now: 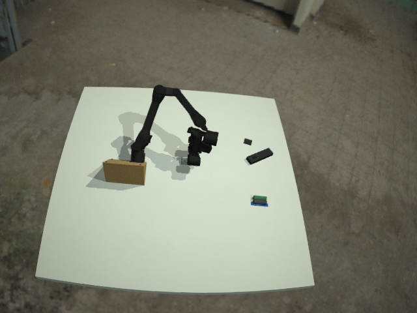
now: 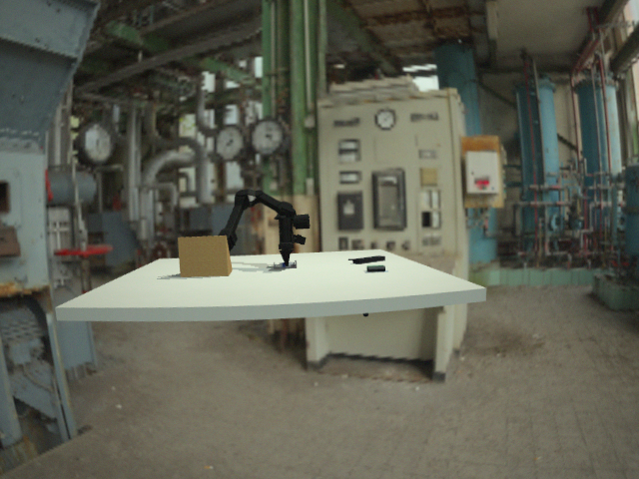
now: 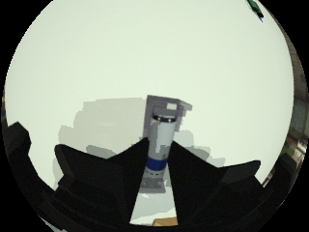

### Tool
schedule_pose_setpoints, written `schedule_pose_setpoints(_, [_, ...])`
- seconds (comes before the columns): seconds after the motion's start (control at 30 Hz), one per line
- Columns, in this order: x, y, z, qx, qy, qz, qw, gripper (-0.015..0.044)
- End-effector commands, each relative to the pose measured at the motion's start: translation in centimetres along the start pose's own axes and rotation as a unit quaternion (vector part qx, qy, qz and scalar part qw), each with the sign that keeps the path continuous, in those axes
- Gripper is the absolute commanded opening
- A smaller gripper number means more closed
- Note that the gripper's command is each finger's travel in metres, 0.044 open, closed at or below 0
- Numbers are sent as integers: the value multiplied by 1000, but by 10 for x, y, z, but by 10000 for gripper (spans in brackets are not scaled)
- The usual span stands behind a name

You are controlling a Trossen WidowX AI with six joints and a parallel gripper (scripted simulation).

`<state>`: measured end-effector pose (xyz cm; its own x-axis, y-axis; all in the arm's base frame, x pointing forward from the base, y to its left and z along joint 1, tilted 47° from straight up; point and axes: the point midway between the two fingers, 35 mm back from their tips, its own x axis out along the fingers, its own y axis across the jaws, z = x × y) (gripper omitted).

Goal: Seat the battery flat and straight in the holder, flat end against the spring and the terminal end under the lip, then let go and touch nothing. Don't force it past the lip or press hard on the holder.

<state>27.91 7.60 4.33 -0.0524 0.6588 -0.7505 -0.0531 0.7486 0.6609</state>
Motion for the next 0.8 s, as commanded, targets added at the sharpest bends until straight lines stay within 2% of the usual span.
schedule_pose_setpoints(0.0, [0,0,1,-2,0,0,1000,61])
schedule_pose_setpoints(0.2, [0,0,1,-2,0,0,1000,61])
schedule_pose_setpoints(0.33, [0,0,1,-2,0,0,1000,163])
schedule_pose_setpoints(0.77, [-15,-1,1,0,0,0,1000,163])
